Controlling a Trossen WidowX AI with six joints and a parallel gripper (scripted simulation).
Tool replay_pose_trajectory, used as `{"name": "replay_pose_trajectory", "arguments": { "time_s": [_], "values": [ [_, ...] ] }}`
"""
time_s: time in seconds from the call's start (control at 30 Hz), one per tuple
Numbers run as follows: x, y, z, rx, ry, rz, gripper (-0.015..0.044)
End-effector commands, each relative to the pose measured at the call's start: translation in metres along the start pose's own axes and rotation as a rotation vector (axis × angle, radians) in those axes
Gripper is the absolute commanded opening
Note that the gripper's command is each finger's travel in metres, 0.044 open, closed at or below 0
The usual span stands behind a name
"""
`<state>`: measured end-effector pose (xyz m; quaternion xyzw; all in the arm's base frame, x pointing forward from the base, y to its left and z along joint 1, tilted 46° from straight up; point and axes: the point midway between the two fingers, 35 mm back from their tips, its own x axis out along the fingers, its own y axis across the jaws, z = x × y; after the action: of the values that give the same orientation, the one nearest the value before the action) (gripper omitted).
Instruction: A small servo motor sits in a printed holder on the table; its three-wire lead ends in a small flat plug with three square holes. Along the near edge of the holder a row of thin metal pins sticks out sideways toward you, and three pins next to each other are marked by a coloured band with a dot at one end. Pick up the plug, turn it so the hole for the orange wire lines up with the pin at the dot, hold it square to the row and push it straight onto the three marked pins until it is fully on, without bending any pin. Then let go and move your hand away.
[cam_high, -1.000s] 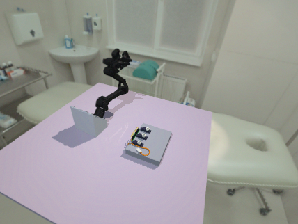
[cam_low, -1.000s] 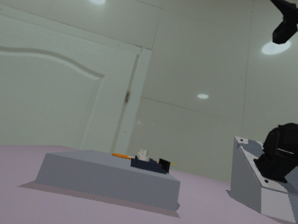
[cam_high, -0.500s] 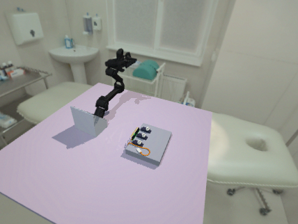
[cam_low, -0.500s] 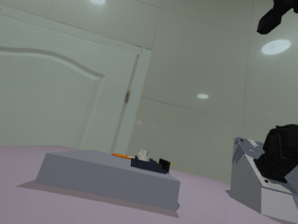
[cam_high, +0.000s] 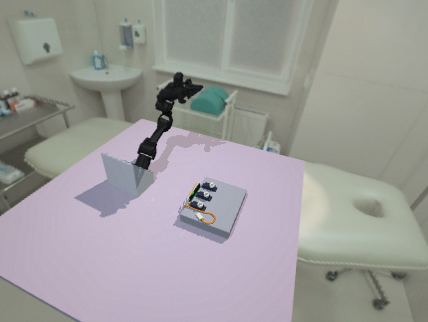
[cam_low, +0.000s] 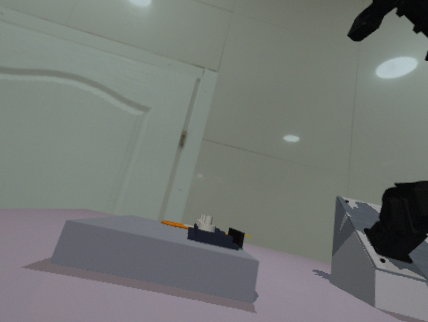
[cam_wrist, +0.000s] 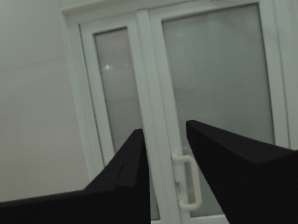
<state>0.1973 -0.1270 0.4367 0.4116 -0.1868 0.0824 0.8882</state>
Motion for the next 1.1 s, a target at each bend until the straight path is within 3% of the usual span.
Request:
{"name": "replay_pose_trajectory", "arguments": {
  "time_s": [0.0, 1.07],
  "values": [
    [0.008, -0.004, -0.005, -0.03, -0.013, 0.008, 0.0115],
    [0.06, -0.024, -0.084, -0.364, 0.038, -0.069, 0.0115]
  ]
}}
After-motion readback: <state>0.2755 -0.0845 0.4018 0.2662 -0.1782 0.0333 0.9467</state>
